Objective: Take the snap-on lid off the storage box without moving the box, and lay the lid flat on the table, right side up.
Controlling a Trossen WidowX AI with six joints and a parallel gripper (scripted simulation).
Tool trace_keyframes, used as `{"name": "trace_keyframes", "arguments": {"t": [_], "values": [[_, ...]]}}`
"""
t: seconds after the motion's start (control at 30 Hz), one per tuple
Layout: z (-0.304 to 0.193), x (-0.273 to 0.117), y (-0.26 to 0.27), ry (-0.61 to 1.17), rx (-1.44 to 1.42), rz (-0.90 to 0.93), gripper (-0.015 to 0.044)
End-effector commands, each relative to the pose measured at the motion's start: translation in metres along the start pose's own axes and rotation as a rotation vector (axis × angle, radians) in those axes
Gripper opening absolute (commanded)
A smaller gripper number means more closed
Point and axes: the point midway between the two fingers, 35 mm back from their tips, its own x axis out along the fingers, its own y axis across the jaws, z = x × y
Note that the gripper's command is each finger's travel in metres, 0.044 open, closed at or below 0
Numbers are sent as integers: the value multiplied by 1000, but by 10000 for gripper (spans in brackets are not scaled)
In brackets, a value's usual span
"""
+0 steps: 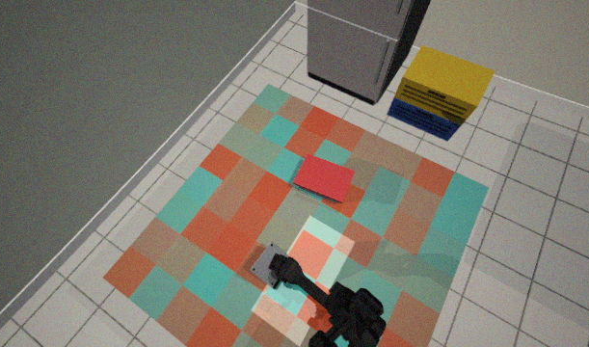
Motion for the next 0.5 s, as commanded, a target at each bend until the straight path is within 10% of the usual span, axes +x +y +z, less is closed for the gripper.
{"name": "trace_keyframes", "arguments": {"t": [0.0,0.17,0.47], "values": [[-2,0,-1,6,3,-5,374],[-53,-8,-27,146,68,-141,242],[-147,-50,-78,380,232,-446,235]]}}
